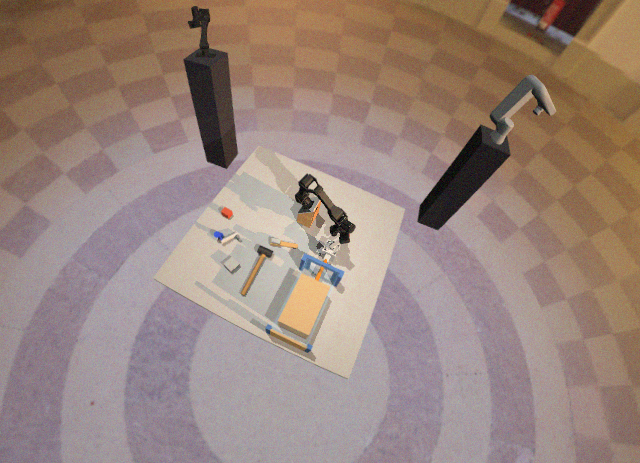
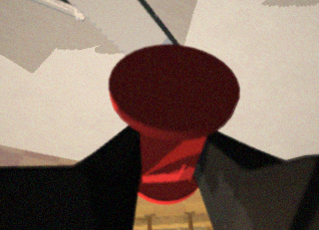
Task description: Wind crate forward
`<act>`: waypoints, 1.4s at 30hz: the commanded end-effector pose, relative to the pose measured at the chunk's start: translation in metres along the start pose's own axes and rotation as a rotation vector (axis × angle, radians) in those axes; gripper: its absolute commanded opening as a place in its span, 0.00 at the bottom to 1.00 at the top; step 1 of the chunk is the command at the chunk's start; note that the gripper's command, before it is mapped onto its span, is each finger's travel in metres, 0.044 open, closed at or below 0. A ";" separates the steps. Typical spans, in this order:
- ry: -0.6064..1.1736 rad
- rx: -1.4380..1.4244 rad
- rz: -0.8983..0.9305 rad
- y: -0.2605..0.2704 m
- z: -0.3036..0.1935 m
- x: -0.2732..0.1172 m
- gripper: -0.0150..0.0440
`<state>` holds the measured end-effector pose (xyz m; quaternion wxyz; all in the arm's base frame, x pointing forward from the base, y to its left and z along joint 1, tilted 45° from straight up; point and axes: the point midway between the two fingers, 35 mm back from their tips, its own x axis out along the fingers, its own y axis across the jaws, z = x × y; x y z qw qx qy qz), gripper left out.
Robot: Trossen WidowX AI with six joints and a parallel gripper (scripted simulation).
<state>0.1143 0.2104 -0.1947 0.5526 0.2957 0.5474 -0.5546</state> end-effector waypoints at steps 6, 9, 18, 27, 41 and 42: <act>-0.040 0.007 -0.026 -0.017 0.020 -0.004 0.25; -0.040 0.007 -0.026 -0.018 0.022 -0.005 0.25; -0.041 0.007 -0.027 -0.023 0.030 -0.009 0.25; -0.042 0.007 -0.027 -0.027 0.038 -0.013 0.25; -0.043 0.007 -0.027 -0.032 0.052 -0.020 0.25; -0.043 0.007 -0.027 -0.032 0.053 -0.020 0.25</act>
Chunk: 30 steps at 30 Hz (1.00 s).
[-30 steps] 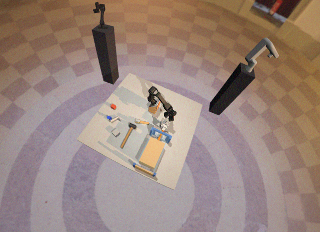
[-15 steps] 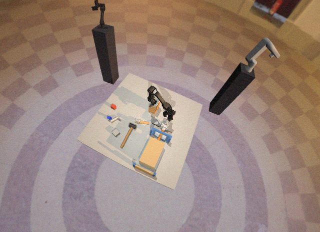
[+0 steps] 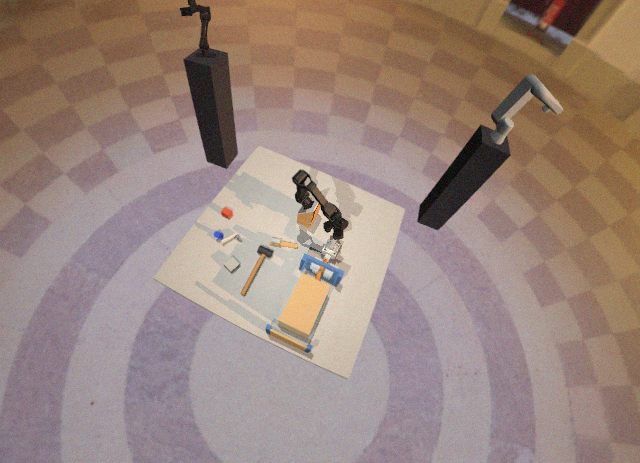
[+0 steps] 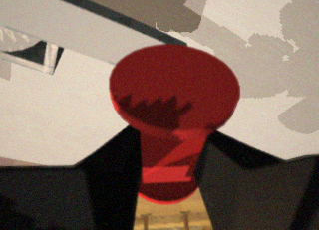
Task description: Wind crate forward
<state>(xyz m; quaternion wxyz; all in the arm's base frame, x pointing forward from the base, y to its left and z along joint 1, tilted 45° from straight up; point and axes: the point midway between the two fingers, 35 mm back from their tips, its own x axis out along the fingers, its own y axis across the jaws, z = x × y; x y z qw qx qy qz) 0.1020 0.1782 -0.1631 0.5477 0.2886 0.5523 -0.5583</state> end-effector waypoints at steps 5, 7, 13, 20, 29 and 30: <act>-0.044 0.015 -0.007 -0.007 0.034 -0.010 0.25; -0.045 0.015 -0.008 -0.007 0.036 -0.011 0.25; -0.045 0.015 -0.008 -0.007 0.042 -0.014 0.25; -0.046 0.015 -0.008 -0.007 0.049 -0.018 0.25; -0.047 0.015 -0.008 -0.005 0.058 -0.022 0.25; -0.047 0.015 -0.008 -0.005 0.059 -0.023 0.25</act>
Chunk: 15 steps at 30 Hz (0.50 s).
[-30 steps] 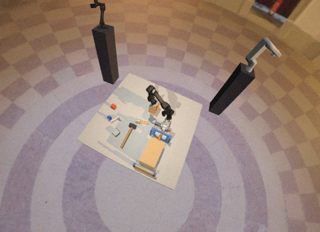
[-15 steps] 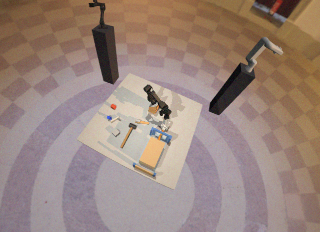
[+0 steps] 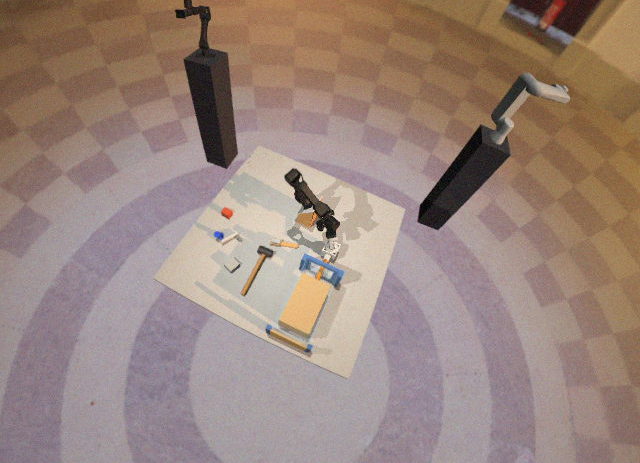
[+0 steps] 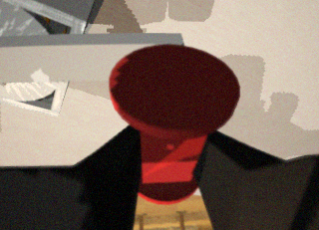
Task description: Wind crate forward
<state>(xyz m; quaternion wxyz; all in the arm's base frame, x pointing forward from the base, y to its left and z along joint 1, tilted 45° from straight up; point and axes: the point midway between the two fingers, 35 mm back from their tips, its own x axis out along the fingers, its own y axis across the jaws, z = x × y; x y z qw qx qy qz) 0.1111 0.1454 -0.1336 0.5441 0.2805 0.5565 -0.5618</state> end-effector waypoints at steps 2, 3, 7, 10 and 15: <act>-0.044 0.023 0.011 0.003 0.021 -0.004 0.25; -0.044 0.023 0.011 0.003 0.022 -0.004 0.25; -0.045 0.024 0.011 0.004 0.026 -0.006 0.25; -0.045 0.024 0.011 0.005 0.029 -0.008 0.25; -0.045 0.024 0.011 0.007 0.034 -0.010 0.25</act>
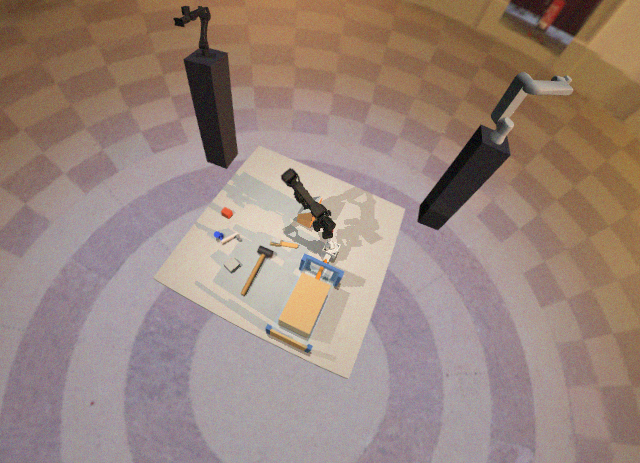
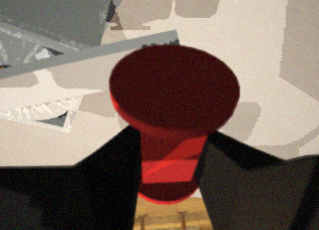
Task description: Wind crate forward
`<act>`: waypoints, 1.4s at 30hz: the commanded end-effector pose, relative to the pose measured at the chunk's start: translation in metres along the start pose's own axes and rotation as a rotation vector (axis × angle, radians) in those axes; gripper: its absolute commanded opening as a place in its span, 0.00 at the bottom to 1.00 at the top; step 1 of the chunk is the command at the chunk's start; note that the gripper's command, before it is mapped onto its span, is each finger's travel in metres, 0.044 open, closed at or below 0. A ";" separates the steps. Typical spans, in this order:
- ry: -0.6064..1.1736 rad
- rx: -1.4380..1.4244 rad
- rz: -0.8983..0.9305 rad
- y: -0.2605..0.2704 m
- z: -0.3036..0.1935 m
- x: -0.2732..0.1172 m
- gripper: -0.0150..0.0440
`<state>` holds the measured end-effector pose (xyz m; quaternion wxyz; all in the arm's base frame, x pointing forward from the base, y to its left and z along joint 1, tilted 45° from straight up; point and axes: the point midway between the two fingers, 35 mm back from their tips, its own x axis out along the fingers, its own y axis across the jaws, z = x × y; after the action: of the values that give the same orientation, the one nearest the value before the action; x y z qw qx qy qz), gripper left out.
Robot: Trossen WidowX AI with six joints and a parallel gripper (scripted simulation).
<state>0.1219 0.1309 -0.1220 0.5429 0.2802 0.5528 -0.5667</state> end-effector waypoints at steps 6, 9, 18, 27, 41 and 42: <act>-0.040 0.014 0.017 0.007 0.020 -0.004 0.25; -0.040 0.014 0.017 0.008 0.023 -0.005 0.25; -0.041 0.014 0.017 0.014 0.031 -0.009 0.25; -0.041 0.015 0.017 0.019 0.038 -0.013 0.25; -0.042 0.015 0.017 0.030 0.048 -0.018 0.25; -0.042 0.015 0.017 0.031 0.049 -0.019 0.25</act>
<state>0.1522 0.1078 -0.1052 0.5405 0.2730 0.5575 -0.5679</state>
